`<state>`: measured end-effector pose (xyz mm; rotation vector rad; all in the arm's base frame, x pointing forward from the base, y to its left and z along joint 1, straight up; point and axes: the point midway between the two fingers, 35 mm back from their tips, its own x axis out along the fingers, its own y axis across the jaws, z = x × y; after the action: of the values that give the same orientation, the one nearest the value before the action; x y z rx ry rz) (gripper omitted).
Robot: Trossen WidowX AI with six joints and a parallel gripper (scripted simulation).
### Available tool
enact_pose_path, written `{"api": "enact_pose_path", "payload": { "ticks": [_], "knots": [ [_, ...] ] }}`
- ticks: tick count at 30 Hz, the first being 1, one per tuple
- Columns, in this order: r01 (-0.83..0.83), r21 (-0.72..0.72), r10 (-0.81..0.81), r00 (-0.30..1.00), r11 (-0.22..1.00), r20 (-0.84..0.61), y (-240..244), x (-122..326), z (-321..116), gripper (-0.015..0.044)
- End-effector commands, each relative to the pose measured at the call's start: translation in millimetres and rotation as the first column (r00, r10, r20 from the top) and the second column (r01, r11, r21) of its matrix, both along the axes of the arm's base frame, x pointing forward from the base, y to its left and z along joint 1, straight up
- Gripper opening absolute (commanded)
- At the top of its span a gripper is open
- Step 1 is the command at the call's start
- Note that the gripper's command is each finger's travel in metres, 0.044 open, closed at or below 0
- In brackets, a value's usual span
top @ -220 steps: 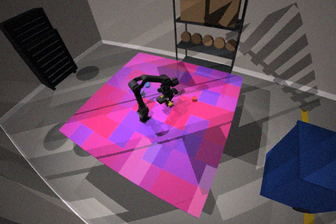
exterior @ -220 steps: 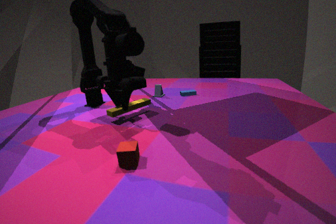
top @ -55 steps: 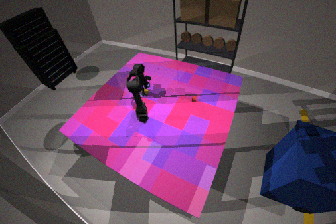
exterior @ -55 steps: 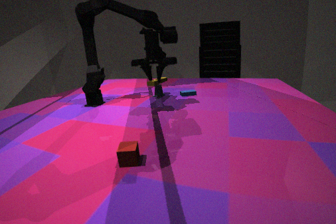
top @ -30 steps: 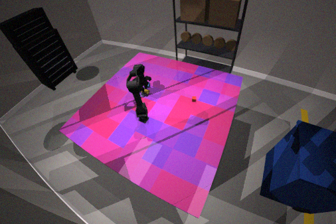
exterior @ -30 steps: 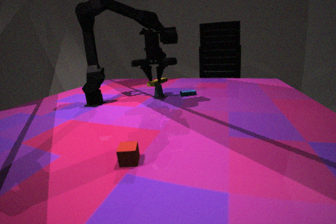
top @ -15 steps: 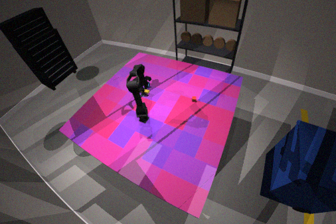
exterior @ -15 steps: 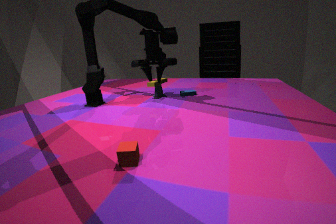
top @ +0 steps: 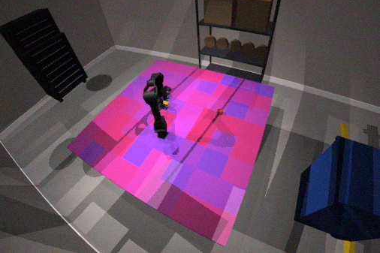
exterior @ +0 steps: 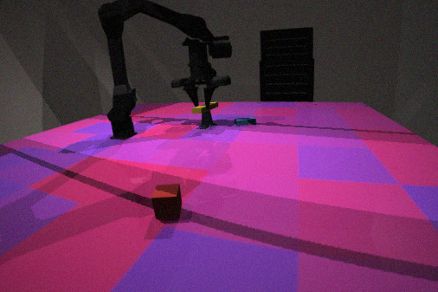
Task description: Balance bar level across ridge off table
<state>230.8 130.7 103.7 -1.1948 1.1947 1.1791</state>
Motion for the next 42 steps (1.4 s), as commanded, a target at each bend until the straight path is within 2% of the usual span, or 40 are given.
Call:
{"api": "enact_pose_path", "payload": {
  "ticks": [1, 42],
  "knots": [
    [0.004, 0.001, -0.004, 1.000, 1.000, -0.003, 0.3, -0.5, -1.5, 0.0000],
    [0.004, 0.001, -0.004, 1.000, 1.000, -0.004, 0.3, -0.6, -4.9, 0.0000]
  ]
}}
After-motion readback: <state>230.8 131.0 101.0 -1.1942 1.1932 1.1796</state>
